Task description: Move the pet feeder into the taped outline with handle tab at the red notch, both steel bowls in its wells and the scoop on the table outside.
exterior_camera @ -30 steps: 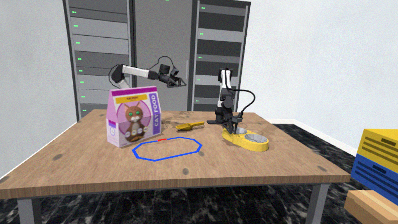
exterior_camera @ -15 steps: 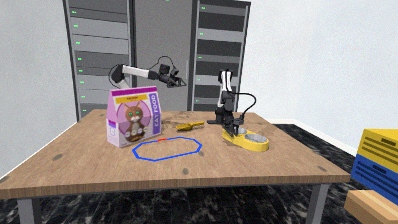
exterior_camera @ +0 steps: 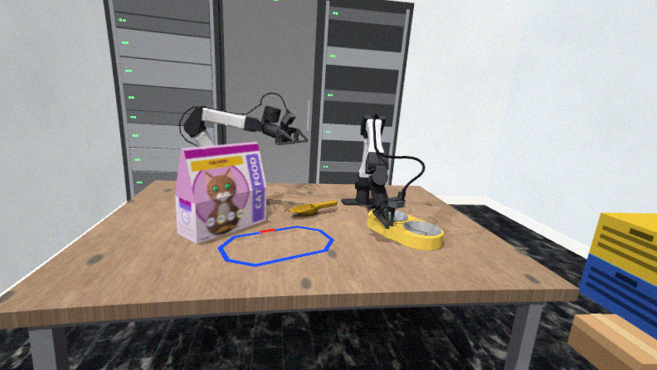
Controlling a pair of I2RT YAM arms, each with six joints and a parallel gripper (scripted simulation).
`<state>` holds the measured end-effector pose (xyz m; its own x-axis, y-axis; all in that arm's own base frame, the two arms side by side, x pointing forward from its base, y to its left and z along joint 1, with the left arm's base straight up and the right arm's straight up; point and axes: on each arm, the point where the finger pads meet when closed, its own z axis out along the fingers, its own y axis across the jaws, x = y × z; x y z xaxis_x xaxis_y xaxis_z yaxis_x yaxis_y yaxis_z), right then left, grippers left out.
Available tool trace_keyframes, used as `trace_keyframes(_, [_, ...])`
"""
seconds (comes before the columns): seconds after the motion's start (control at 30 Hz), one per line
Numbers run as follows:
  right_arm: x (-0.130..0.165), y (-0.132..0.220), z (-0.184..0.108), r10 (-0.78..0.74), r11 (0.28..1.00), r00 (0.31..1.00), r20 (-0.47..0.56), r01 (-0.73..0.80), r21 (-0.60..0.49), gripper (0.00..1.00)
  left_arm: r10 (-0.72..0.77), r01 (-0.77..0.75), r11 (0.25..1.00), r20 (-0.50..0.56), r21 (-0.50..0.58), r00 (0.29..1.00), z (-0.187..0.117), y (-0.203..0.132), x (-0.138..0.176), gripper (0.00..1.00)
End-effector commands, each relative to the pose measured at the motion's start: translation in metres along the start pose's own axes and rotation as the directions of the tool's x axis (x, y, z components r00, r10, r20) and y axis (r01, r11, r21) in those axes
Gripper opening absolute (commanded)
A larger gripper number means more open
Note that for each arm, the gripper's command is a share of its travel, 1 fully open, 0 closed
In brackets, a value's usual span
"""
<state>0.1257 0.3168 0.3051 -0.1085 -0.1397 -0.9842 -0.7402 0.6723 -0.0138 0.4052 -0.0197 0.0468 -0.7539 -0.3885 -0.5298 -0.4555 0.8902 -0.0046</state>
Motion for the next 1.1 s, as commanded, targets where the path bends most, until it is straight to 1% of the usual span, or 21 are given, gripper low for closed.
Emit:
trace_keyframes(0.0, [-0.007, -0.001, -0.001, 0.017, 1.0, 1.0, 0.022, -0.017, 0.005, 1.0, 0.004, -0.004, 1.0, -0.014, -0.002, 1.0, 0.007, -0.001, 0.005, 0.15])
trace_keyframes(0.07, [-0.007, -0.001, -0.001, 0.017, 1.0, 1.0, 0.022, -0.017, 0.005, 1.0, 0.005, -0.005, 1.0, -0.015, -0.002, 1.0, 0.007, -0.001, 0.005, 0.12])
trace_keyframes(0.1, [-0.007, -0.001, -0.001, 0.017, 1.0, 1.0, 0.022, -0.017, 0.005, 1.0, 0.004, -0.004, 1.0, -0.015, -0.003, 1.0, 0.007, -0.001, 0.005, 0.01])
trace_keyframes(0.2, [-0.007, -0.001, -0.001, 0.017, 1.0, 1.0, 0.022, -0.017, 0.005, 1.0, 0.005, -0.005, 1.0, -0.015, -0.003, 1.0, 0.007, -0.001, 0.005, 0.0])
trace_keyframes(0.23, [-0.007, -0.001, -0.001, 0.017, 1.0, 1.0, 0.022, -0.017, 0.005, 1.0, 0.005, -0.005, 1.0, -0.016, -0.003, 1.0, 0.007, -0.001, 0.006, 0.1])
trace_keyframes(0.43, [-0.006, -0.003, -0.001, 0.025, 1.0, 1.0, 0.018, -0.025, 0.018, 1.0, 0.021, -0.021, 1.0, -0.011, 0.012, 1.0, 0.006, -0.006, 0.006, 0.1])
trace_keyframes(0.47, [-0.001, -0.003, 0.001, 0.02, 1.0, 1.0, 0.005, -0.02, 0.024, 1.0, 0.029, -0.029, 1.0, -0.022, 0.007, 0.999, 0.007, -0.004, 0.012, 0.1])
trace_keyframes(0.5, [0.004, -0.005, 0.001, 0.013, 0.999, 1.0, -0.015, -0.012, 0.035, 1.0, 0.029, -0.029, 0.999, -0.007, 0.02, 1.0, 0.001, -0.007, 0.008, 0.1])
trace_keyframes(0.6, [0.018, -0.014, 0.0, 0.02, 0.997, 0.998, -0.062, -0.015, 0.082, 1.0, 0.061, -0.06, 0.997, -0.006, 0.041, 0.998, -0.002, -0.016, 0.013, 0.1])
trace_keyframes(0.63, [0.022, -0.017, -0.001, 0.022, 0.995, 0.997, -0.076, -0.014, 0.098, 1.0, 0.056, -0.056, 0.998, -0.013, 0.026, 0.998, -0.002, -0.014, 0.016, 0.1])
trace_keyframes(0.67, [0.025, -0.019, -0.001, 0.024, 0.994, 0.996, -0.087, -0.014, 0.111, 1.0, 0.072, -0.072, 0.996, -0.006, 0.048, 0.997, -0.003, -0.02, 0.016, 0.1])
trace_keyframes(0.77, [0.028, -0.022, -0.002, 0.025, 0.992, 0.995, -0.097, -0.013, 0.123, 1.0, 0.086, -0.085, 0.995, -0.005, 0.057, 0.996, -0.005, -0.024, 0.018, 0.1])
trace_keyframes(0.83, [0.032, -0.024, -0.003, 0.027, 0.99, 0.994, -0.109, -0.012, 0.137, 1.0, 0.081, -0.081, 0.996, -0.012, 0.042, 0.997, -0.005, -0.022, 0.02, 0.1])
trace_keyframes(0.87, [0.033, -0.025, -0.003, 0.028, 0.99, 0.993, -0.111, -0.012, 0.141, 1.0, 0.096, -0.095, 0.993, -0.005, 0.063, 0.995, -0.006, -0.028, 0.02, 0.1])
trace_keyframes(0.93, [0.034, -0.026, -0.003, 0.028, 0.989, 0.993, -0.115, -0.011, 0.145, 1.0, 0.094, -0.093, 0.994, -0.012, 0.05, 0.996, -0.007, -0.026, 0.023, 0.1])
trace_keyframes(0.97, [0.034, -0.026, -0.003, 0.028, 0.989, 0.993, -0.115, -0.011, 0.145, 1.0, 0.106, -0.105, 0.992, -0.005, 0.069, 0.994, -0.008, -0.031, 0.022, 0.1])
trace_keyframes(1.07, [0.034, -0.026, -0.003, 0.028, 0.989, 0.993, -0.115, -0.011, 0.146, 1.0, 0.116, -0.116, 0.99, -0.004, 0.076, 0.993, -0.009, -0.034, 0.024, 0.1])
